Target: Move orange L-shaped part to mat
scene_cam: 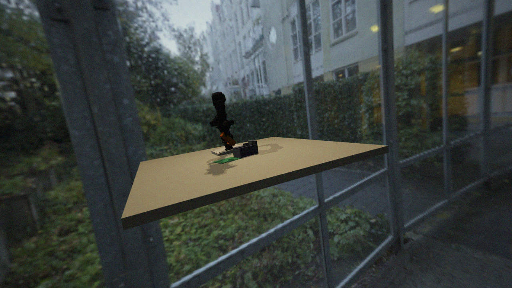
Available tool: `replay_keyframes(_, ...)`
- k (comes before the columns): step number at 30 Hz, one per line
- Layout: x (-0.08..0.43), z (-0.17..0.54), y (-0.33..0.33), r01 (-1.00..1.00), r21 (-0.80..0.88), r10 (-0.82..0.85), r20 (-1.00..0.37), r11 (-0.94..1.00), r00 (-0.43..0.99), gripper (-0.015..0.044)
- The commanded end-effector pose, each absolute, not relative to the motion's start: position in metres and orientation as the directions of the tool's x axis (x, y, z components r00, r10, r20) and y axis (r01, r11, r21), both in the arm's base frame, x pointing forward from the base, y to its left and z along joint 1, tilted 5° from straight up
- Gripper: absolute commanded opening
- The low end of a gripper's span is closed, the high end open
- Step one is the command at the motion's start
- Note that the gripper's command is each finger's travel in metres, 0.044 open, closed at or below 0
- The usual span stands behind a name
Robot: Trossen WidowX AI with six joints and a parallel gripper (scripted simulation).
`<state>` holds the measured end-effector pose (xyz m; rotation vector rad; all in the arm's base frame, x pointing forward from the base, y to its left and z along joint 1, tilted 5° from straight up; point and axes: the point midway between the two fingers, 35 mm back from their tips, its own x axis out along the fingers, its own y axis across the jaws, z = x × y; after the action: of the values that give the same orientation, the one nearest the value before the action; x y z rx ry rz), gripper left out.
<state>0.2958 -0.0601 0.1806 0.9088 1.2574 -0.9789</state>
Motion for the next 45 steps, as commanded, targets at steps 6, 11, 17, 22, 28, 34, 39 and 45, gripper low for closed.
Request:
replay_keyframes(6,0.303,0.183,-0.09,0.943,0.015,-0.086,-0.995,0.333,0.046,0.0)
replay_keyframes(11,0.303,0.18,-0.09,0.943,0.015,-0.086,-0.995,0.333,0.046,0.0)
replay_keyframes(17,0.303,0.172,-0.091,0.943,0.015,-0.086,-0.995,0.333,0.046,0.0)
replay_keyframes(22,0.304,0.164,-0.091,0.943,0.015,-0.086,-0.995,0.333,0.046,0.0)
replay_keyframes(28,0.304,0.154,-0.092,0.943,0.015,-0.086,-0.995,0.333,0.046,0.0)
replay_keyframes(34,0.305,0.144,-0.093,0.943,0.015,-0.086,-0.995,0.333,0.046,0.0)
replay_keyframes(39,0.305,0.136,-0.094,0.943,0.015,-0.086,-0.995,0.333,0.046,0.0)
replay_keyframes(45,0.306,0.127,-0.095,0.943,0.015,-0.086,-0.995,0.333,0.046,0.0)
